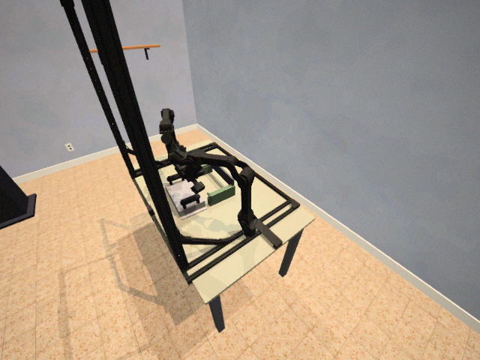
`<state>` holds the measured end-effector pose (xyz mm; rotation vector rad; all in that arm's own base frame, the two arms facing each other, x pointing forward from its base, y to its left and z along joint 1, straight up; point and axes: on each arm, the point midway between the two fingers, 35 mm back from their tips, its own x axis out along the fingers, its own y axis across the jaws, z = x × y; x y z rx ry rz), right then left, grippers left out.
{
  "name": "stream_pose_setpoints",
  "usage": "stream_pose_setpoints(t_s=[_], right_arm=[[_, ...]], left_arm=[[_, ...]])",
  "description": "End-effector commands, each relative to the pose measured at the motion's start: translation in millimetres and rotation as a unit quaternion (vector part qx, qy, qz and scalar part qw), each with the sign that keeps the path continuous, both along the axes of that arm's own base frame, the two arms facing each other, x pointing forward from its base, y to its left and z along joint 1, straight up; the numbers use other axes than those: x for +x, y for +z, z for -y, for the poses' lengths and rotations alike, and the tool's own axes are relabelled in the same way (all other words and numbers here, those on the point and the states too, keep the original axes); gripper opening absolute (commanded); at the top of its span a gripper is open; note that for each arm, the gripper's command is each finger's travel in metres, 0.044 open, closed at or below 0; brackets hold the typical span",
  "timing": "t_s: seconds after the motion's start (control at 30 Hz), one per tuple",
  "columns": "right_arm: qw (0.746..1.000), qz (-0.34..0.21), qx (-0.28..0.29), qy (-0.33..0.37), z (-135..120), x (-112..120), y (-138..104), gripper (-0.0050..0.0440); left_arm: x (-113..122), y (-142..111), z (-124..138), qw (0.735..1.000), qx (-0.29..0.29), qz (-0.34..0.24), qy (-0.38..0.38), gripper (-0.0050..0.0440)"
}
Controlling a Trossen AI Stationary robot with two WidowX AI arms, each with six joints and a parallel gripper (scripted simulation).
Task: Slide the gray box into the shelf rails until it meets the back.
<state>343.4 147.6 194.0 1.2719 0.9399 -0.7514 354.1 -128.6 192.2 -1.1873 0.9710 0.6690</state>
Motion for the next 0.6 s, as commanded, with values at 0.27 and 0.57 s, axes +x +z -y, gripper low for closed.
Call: stream_pose_setpoints(t_s=[0.27, 0.57], right_arm=[[0.99, -0.079, -0.002, -0.121, -17.2, -14.9, -15.3, 0.038], [0.989, -0.079, -0.002, -0.122, -16.9, -15.9, -31.8, 0.038]], left_arm=[[-12.1, -14.9, 16.8, 0.992, -0.005, -0.085, 0.098, 0.038], [-12.7, -30.0, 16.8, 0.991, -0.005, -0.086, 0.1, 0.038]])
